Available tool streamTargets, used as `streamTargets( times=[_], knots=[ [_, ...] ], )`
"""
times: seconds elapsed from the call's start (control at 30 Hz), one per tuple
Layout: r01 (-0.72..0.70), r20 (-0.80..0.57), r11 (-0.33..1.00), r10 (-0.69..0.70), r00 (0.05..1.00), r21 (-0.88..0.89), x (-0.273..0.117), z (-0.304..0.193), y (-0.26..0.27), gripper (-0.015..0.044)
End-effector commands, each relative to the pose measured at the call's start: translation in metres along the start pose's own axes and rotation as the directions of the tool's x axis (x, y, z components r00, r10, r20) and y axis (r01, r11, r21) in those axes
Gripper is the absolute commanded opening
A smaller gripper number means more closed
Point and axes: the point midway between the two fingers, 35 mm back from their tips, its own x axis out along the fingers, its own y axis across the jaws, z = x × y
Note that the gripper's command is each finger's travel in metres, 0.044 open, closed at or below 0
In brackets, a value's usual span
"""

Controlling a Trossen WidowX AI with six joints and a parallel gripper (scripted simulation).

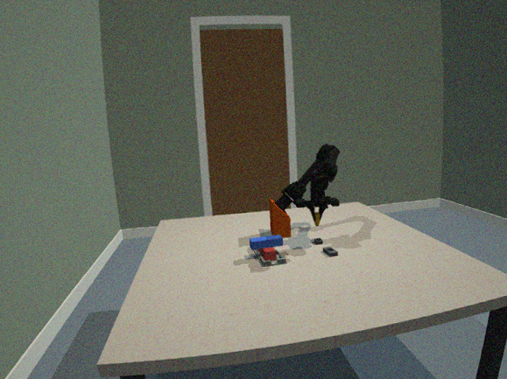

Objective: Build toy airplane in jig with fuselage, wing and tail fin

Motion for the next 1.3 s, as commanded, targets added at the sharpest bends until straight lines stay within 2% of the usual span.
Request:
streamTargets(
  times=[0.0, 0.4, 1.27],
  knots=[
    [0.000, 0.004, 1.000, 0.000, 1.000, -0.018, -0.014, -0.002, 0.001, 0.0000],
    [-0.021, -0.008, 0.999, 0.021, 1.000, -0.033, -0.048, -0.014, 0.005, 0.0000],
    [0.004, 0.000, 0.997, -0.004, 1.000, -0.071, -0.043, 0.023, -0.056, 0.0000]
  ],
)
